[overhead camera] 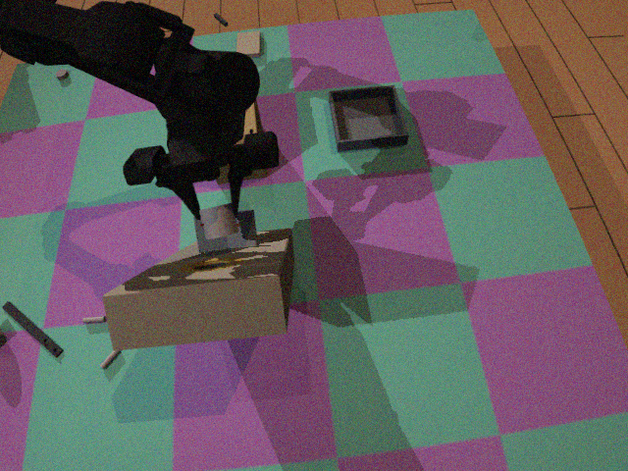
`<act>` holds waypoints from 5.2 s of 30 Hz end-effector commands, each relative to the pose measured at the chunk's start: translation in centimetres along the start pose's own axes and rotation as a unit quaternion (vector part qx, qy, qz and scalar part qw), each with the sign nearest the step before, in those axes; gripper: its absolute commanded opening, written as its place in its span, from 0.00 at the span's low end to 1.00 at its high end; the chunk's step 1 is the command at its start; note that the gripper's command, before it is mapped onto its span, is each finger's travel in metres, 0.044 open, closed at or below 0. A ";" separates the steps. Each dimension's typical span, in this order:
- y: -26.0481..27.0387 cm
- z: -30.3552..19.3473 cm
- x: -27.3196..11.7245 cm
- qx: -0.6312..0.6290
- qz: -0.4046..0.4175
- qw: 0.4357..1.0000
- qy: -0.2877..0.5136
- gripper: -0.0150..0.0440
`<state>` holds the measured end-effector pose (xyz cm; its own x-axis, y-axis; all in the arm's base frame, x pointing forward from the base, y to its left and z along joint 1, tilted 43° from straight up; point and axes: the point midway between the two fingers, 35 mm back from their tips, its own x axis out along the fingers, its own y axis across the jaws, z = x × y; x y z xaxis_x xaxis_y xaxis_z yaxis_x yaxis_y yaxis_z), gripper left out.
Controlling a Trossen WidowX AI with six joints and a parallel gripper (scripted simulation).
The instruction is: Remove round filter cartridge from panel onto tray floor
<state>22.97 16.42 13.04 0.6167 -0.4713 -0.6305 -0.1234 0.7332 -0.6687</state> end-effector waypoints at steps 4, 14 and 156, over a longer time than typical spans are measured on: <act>0.2 0.3 -3.9 0.000 0.001 1.000 -0.001 0.25; 1.2 0.3 -6.1 0.000 -0.002 1.000 -0.002 0.25; 25.9 -34.3 -5.5 -0.678 0.395 0.620 -0.004 1.00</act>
<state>-10.39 21.52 -14.14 -0.0521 -0.2141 -0.9754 -0.9256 -0.3564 0.1277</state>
